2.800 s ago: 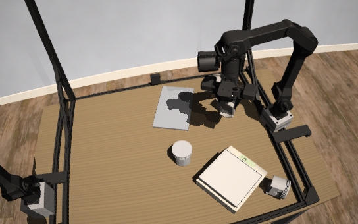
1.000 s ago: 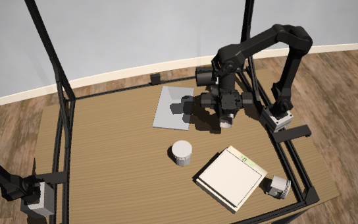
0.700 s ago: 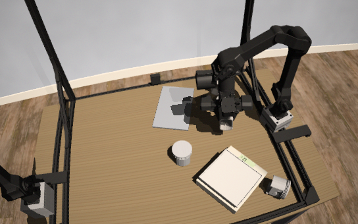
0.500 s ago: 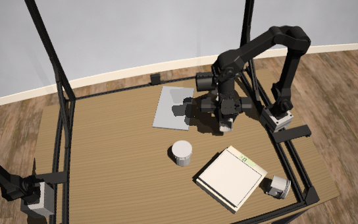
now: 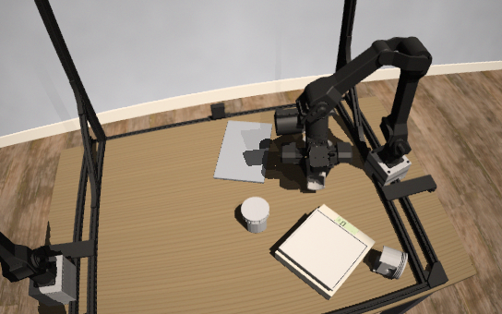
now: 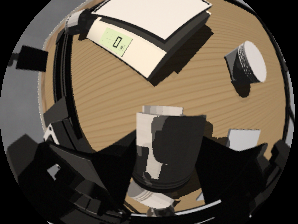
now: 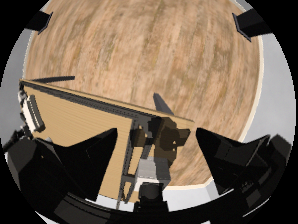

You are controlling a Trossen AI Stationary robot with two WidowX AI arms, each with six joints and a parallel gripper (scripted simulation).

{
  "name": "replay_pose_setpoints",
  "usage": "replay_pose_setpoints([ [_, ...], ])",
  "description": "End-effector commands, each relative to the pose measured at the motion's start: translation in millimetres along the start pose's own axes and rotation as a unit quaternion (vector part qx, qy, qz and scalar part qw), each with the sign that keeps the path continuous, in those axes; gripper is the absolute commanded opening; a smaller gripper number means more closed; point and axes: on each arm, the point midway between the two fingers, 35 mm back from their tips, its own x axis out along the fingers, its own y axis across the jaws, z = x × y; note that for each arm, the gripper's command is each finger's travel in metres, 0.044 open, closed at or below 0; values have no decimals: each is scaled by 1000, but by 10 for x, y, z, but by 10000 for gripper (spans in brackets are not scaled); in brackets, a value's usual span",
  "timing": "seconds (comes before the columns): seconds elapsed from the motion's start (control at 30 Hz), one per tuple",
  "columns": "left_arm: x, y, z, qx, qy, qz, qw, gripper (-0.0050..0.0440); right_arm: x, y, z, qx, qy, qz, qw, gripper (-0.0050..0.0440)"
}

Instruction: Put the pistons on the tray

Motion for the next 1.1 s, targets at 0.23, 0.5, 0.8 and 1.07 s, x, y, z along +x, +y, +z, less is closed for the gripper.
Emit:
replay_pose_setpoints([
  [0.23, 194, 17, -14, 2, -2, 5, 1000, 158, 0, 4, -2, -1, 0, 1, 1000, 440],
  [0.5, 294, 12, -24, 2, -2, 5, 1000, 158, 0, 4, -2, -1, 0, 1, 1000, 440],
  [0.8, 330, 11, -28, 2, -2, 5, 1000, 378, 0, 4, -2, -1, 0, 1, 1000, 440],
  [1.07, 330, 11, -28, 2, -2, 5, 1000, 378, 0, 4, -2, -1, 0, 1, 1000, 440],
])
